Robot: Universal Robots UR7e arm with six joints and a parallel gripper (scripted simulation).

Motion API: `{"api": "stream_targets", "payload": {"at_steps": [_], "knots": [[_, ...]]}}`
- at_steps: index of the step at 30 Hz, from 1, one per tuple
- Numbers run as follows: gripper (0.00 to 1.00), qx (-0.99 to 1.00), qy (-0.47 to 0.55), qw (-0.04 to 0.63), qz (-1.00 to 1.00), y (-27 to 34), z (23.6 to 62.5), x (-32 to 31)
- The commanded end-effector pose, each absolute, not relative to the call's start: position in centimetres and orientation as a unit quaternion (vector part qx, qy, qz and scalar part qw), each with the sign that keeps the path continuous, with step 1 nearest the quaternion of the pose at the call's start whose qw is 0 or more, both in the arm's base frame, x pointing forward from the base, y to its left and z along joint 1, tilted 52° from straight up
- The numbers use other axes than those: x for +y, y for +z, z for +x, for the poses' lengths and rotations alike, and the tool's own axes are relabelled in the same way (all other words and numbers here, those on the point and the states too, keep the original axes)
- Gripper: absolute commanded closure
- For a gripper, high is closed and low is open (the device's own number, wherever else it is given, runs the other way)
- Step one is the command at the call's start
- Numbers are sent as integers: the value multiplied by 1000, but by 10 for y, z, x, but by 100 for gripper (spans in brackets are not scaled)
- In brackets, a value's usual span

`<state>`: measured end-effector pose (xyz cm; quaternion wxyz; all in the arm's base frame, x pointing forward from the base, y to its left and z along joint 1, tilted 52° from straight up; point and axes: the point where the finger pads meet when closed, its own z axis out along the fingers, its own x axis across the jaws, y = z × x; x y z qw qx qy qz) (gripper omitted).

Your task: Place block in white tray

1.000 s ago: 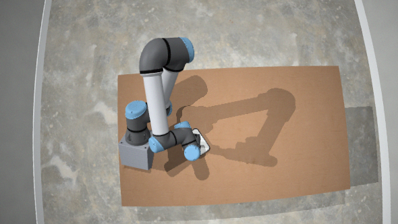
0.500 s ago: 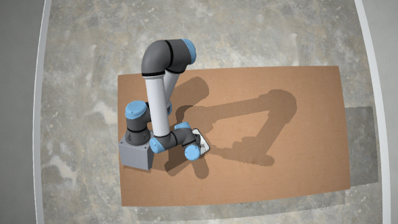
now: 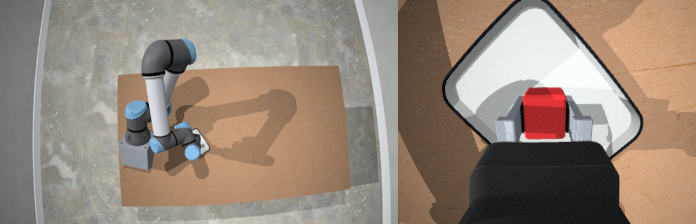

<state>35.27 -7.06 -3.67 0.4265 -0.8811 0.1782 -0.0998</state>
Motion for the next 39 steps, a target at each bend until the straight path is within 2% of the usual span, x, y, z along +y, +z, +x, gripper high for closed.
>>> {"api": "stream_targets", "payload": {"at_steps": [1, 30, 31, 39], "knots": [[100, 178, -100, 426, -881, -37, 353, -71], [100, 178, -100, 426, -881, -38, 354, -69], [2, 178, -100, 426, -881, -38, 354, -69], [2, 178, -100, 426, -881, -38, 354, -69]]}}
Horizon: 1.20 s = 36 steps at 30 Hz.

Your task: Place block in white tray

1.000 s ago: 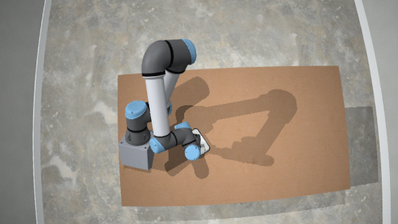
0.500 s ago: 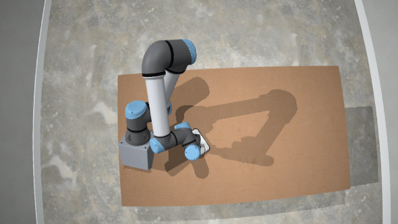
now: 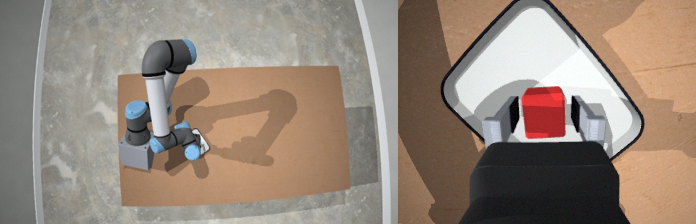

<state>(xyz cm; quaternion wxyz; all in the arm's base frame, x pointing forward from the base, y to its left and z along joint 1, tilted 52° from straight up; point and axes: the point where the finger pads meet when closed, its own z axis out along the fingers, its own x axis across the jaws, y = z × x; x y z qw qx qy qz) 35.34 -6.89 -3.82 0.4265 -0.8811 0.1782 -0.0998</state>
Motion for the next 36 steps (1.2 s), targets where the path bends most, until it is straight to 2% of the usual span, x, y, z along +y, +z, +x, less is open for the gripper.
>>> {"api": "stream_targets", "payload": {"at_steps": [1, 36], "knots": [[2, 178, -100, 426, -881, -38, 354, -69], [2, 178, -100, 426, -881, -34, 351, -74]]}}
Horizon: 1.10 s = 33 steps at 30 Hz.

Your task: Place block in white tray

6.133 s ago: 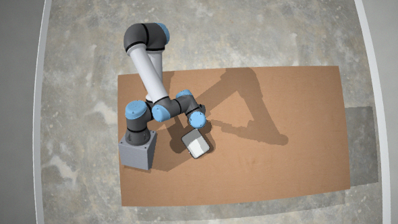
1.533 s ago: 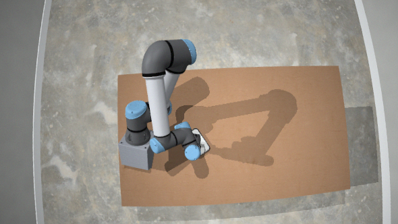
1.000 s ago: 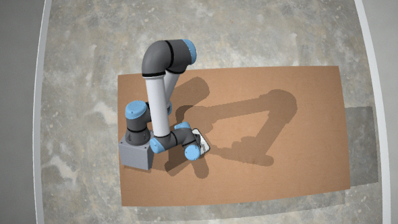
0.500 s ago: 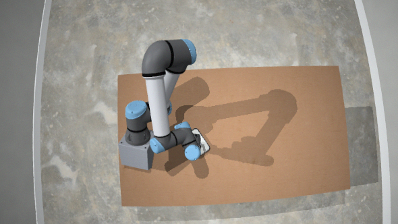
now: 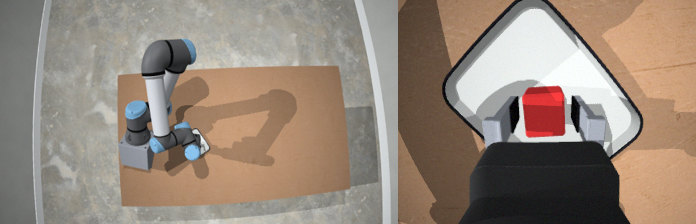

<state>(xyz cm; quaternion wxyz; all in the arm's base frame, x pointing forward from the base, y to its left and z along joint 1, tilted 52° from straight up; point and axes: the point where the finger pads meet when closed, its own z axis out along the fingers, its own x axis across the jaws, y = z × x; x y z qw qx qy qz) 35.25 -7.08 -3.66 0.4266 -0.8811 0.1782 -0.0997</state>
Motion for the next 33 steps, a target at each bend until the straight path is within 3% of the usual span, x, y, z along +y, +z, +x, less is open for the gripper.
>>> {"api": "stream_targets", "payload": {"at_steps": [1, 33], "knots": [[2, 178, -100, 426, -881, -33, 351, -75], [2, 178, -100, 426, -881, 1, 332, -115]]}}
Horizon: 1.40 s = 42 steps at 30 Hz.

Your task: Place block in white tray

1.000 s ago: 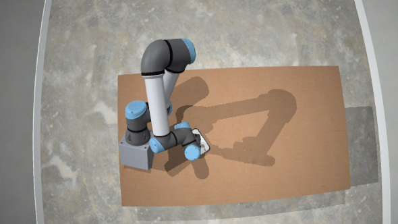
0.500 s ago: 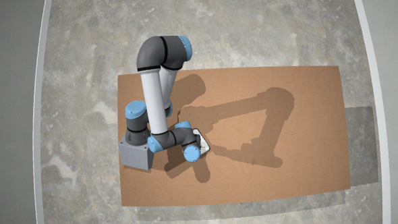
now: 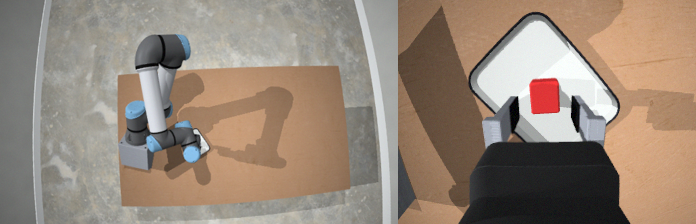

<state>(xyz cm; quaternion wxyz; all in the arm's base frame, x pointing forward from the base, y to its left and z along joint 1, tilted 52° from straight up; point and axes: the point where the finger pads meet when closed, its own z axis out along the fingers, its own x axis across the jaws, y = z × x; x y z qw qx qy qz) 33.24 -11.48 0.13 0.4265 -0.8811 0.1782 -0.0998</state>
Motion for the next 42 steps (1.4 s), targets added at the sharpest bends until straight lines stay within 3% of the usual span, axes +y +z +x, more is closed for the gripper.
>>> {"api": "stream_targets", "payload": {"at_steps": [1, 14, 29, 42], "knots": [[2, 178, -100, 426, -881, 1, 332, -115], [2, 179, -100, 426, -881, 0, 314, -109], [2, 179, -100, 426, -882, -6, 193, -59], [2, 178, -100, 426, -881, -8, 161, -45]]}}
